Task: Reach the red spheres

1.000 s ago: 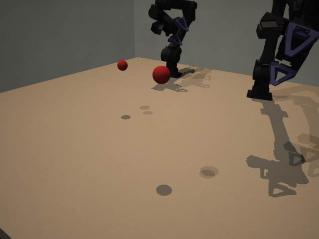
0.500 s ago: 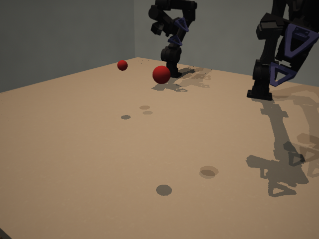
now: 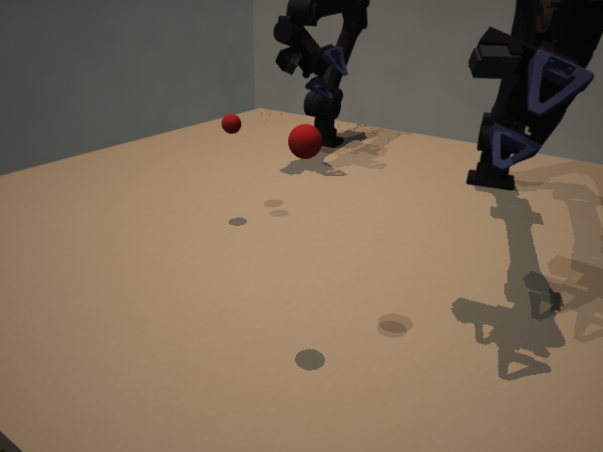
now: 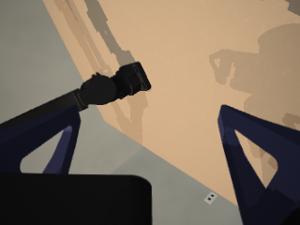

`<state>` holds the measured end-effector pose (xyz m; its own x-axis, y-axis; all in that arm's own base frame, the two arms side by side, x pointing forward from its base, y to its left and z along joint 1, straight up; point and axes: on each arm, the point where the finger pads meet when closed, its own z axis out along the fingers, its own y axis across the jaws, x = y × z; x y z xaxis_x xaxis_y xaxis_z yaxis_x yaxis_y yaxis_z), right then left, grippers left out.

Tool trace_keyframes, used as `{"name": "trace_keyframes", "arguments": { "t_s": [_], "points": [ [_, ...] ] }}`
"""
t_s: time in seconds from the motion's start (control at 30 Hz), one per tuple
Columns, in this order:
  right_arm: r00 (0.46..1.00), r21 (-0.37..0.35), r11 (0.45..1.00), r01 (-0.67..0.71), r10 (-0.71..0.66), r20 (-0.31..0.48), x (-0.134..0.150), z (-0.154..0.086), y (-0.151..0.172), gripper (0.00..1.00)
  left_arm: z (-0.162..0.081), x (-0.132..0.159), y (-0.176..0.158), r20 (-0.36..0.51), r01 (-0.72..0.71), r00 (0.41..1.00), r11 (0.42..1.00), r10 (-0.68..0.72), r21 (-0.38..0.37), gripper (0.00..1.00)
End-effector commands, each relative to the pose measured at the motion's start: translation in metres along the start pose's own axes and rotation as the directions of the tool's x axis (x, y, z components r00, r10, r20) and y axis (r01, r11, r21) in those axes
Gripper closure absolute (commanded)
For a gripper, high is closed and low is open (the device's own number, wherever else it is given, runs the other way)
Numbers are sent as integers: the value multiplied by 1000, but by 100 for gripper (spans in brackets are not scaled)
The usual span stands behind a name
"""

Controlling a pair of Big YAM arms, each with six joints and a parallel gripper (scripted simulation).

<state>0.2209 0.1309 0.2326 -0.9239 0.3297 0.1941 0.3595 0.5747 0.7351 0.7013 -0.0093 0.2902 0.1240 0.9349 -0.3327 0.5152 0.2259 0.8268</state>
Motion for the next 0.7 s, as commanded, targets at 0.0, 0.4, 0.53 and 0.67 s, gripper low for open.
{"name": "trace_keyframes", "arguments": {
  "t_s": [0.0,0.4,0.53,0.67],
  "points": [
    [982,0,986,170,-169,81,-30,-16,40,0,21,-19,15,31,97,995,994,-95,-59,0],
    [793,313,831,460,-543,278,-204,1,76,0,99,-92,22,231,523,848,824,-477,-217,0],
    [743,373,789,487,-599,297,-236,5,81,0,110,-107,20,286,597,796,771,-534,-222,0],
    [645,487,704,517,-694,320,-294,14,91,0,127,-135,15,394,727,674,655,-625,-206,0]
  ]
}}
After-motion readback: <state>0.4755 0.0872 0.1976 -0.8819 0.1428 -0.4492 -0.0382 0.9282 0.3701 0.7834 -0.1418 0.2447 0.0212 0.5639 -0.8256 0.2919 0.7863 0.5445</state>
